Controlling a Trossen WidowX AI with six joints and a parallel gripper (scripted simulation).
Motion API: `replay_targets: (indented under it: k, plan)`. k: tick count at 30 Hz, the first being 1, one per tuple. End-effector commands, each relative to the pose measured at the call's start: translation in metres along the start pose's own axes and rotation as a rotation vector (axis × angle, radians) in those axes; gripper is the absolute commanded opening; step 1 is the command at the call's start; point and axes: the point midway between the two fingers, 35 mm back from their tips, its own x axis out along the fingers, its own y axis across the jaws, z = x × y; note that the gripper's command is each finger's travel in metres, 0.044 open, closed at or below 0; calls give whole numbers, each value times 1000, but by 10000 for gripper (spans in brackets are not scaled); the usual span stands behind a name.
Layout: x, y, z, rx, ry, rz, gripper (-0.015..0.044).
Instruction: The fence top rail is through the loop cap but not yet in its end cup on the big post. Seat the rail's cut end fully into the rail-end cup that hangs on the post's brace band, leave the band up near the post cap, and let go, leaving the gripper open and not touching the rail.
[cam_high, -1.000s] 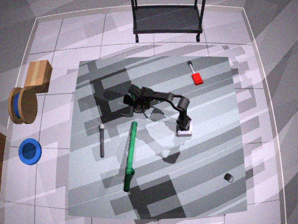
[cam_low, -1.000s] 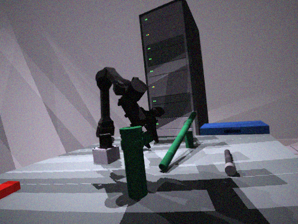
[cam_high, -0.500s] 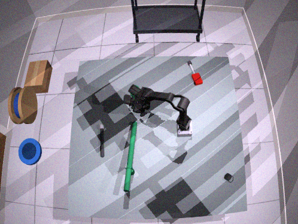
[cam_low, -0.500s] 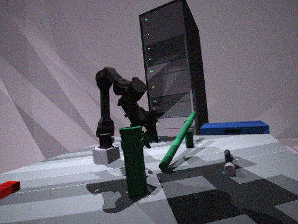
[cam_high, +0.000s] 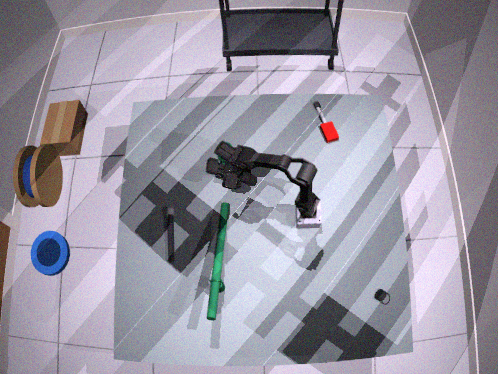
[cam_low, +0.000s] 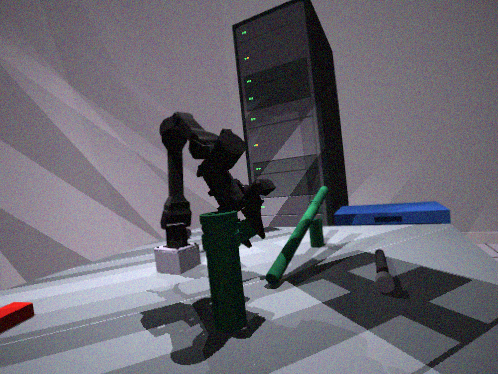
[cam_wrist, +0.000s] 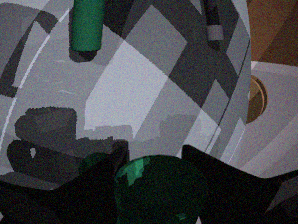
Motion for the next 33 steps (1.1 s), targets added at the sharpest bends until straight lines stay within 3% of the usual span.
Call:
replay_targets:
  k: [1,12,21,33]
  plan:
    - [0,0,0,0,0,0,157]
    - [-20,-13,24,0,-2,2,440]
    - [-33,-22,44,46,-16,3,440]
    - [-90,-48,122,1019,-44,33,440]
